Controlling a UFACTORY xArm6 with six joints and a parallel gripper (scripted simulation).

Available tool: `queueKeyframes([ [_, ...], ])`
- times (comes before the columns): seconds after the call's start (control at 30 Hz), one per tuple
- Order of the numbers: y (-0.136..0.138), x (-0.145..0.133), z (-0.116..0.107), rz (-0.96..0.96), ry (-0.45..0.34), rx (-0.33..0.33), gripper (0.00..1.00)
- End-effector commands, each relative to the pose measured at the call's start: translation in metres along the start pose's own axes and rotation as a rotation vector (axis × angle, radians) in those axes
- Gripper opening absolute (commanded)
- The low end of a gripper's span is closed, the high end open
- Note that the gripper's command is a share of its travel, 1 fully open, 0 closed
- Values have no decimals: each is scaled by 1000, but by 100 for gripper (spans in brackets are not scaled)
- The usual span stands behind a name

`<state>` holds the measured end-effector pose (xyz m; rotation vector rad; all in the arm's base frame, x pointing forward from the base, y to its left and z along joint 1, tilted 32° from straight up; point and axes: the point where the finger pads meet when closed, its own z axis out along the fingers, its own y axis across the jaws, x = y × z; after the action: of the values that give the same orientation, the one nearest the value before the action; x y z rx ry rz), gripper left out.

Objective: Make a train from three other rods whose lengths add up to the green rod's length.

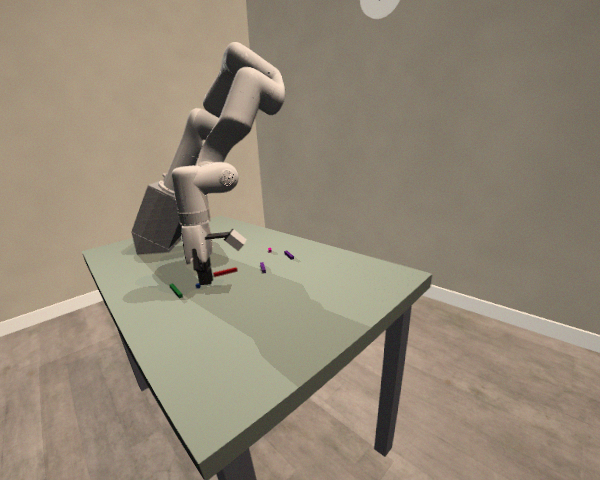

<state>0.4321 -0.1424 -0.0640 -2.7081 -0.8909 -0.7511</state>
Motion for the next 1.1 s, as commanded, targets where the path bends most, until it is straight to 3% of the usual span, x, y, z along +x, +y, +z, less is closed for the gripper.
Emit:
queueKeyframes([
  [0.0,1,0,3,0,1,-2,4],
  [1.07,1,0,10,0,1,-2,4],
])
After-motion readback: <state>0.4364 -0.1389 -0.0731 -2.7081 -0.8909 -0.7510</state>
